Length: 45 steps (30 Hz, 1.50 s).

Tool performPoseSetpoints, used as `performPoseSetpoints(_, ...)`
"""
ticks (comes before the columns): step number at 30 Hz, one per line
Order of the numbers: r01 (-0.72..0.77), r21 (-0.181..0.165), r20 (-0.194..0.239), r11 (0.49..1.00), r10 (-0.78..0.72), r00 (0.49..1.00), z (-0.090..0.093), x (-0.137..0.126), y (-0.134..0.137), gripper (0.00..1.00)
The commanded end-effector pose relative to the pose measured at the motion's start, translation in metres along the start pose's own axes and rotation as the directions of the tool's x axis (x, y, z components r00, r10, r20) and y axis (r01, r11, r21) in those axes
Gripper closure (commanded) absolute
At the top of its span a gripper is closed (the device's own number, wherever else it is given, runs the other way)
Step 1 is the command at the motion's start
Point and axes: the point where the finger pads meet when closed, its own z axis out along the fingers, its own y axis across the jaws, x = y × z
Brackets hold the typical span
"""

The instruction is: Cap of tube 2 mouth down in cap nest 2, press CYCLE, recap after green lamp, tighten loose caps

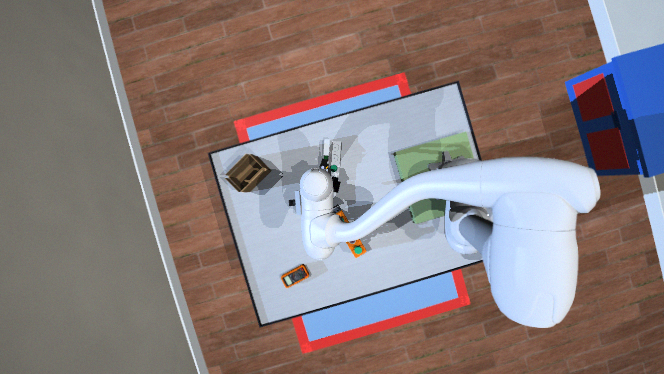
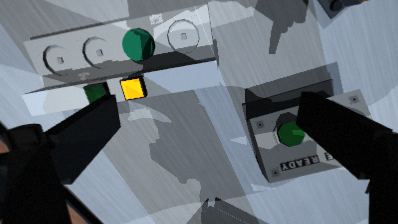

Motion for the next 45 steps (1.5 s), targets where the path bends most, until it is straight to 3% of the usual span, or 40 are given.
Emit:
performPoseSetpoints(1, 0.158, -0.041, 0.002, 0.987, -0.158, 0.987, 0.003, 0.006, -0.033, 0.00)
performPoseSetpoints(11, 0.158, -0.041, 0.002, 0.987, -0.158, 0.987, 0.012, 0.018, -0.092, 0.00)
performPoseSetpoints(45, 0.159, -0.038, -0.001, 0.987, -0.159, 0.987, 0.011, 0.017, -0.092, 0.00)
